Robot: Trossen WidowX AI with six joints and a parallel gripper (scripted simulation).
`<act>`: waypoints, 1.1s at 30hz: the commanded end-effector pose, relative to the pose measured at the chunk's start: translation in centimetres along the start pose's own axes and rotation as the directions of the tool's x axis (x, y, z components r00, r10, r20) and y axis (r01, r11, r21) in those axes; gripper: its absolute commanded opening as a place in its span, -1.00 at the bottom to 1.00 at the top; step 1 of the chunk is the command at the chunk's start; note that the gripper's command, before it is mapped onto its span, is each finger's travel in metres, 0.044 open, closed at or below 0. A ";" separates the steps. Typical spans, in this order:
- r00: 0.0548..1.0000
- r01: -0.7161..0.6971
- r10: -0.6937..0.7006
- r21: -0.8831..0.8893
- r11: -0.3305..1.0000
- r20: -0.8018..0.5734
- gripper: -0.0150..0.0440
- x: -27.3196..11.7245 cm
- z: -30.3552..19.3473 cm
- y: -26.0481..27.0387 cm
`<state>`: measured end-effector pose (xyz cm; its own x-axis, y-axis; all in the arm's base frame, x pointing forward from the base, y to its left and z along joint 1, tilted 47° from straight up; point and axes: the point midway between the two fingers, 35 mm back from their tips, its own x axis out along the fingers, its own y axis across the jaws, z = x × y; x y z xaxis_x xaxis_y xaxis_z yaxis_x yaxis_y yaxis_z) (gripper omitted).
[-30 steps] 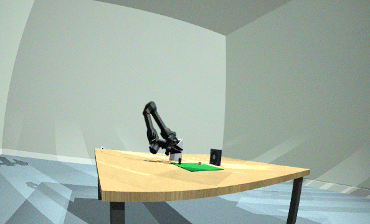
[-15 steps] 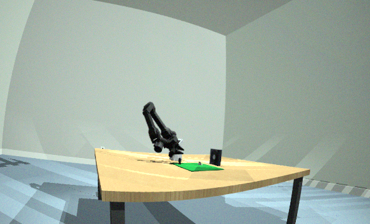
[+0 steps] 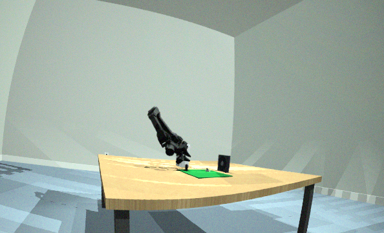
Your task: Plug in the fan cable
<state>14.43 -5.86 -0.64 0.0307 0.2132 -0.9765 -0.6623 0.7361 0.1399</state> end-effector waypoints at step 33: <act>0.804 0.371 -0.262 0.106 0.923 -0.534 0.20 -1.9 0.6 -1.5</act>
<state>15.23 -6.95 0.71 -0.2110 -0.3113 -0.9266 -0.5311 0.8323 -0.1588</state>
